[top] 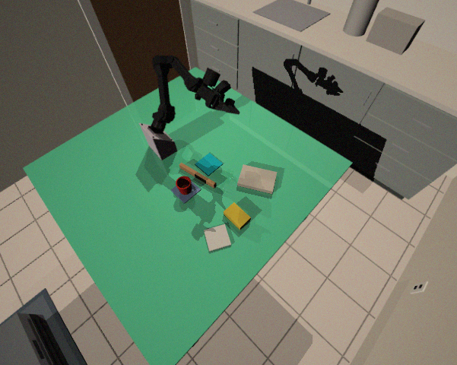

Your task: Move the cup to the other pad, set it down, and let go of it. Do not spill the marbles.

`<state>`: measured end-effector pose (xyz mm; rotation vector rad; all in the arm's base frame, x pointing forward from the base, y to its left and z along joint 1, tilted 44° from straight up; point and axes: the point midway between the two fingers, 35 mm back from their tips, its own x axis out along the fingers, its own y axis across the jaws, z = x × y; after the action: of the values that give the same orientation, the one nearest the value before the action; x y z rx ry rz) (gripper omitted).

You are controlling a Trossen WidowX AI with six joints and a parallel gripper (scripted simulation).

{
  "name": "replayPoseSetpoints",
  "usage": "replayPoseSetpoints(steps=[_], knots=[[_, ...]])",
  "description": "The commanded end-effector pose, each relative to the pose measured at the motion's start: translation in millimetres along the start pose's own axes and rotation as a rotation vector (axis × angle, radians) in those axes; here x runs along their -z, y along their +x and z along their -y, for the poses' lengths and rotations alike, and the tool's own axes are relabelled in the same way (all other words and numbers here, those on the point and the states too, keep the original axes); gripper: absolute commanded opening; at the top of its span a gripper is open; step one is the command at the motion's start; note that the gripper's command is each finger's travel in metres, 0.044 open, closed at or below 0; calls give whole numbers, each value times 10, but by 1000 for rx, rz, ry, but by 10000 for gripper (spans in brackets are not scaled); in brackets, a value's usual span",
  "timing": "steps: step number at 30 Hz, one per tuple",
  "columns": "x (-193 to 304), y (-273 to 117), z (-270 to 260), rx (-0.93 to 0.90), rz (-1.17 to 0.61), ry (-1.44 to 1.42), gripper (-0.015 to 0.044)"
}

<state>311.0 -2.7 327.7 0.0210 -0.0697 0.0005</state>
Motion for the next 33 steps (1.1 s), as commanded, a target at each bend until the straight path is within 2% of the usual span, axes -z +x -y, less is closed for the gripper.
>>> replayPoseSetpoints(steps=[1,5,10,15,20,24,28,33], knots=[[22,16,5,0,-11,-10,374],[495,287,134,-29,-238,-192,269],[1245,497,373,-154,-559,-394,148],[2032,440,631,-368,-842,-486,148],[2690,198,820,-639,-1022,-463,148],[3059,-33,876,-876,-1063,-394,148],[3331,-263,901,-1084,-1019,-278,148],[3433,-326,937,-1145,-984,-229,148]])
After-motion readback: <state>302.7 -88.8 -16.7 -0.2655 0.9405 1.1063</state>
